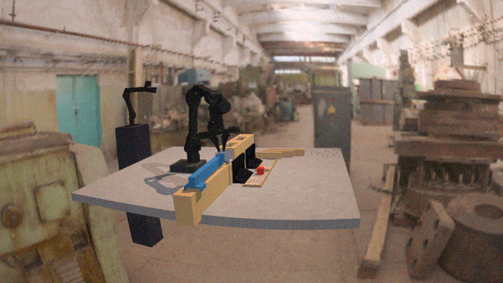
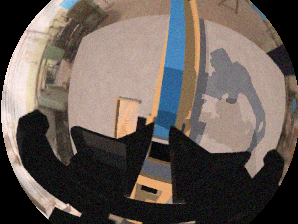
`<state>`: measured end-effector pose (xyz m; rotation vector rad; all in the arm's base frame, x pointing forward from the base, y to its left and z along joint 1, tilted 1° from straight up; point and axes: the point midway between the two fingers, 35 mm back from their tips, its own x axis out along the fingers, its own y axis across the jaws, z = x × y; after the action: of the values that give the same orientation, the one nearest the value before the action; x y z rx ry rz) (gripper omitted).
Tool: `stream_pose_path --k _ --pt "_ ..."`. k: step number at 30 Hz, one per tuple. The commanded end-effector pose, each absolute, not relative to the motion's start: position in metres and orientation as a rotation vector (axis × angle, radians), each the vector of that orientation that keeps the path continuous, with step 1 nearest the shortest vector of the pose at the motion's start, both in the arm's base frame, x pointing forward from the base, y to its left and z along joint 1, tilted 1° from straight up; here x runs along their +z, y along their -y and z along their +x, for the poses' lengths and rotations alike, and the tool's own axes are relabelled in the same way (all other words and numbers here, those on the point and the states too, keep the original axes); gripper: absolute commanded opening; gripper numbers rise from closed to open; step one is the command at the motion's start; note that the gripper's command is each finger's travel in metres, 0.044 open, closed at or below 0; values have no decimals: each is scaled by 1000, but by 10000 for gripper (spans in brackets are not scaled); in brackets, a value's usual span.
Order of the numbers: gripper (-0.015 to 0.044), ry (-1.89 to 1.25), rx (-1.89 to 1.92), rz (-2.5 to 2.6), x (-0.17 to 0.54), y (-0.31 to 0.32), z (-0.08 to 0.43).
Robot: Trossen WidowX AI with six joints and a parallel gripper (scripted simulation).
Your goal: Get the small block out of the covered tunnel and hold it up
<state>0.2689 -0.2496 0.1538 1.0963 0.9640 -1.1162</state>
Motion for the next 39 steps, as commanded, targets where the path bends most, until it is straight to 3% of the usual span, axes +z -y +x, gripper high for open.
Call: stream_pose_path --k 1,11,16,23,29,39 --pt "184 -964 -1116 1096 154 250 269" --pt "440 -952 -1118 1096 190 249 269" --pt "440 -1056 -1006 983 184 232 288" --pt "440 -1405 -441 415 181 132 363" --pt "440 -1550 10 -25 176 42 393" --pt "440 -1556 41 -54 172 35 395"
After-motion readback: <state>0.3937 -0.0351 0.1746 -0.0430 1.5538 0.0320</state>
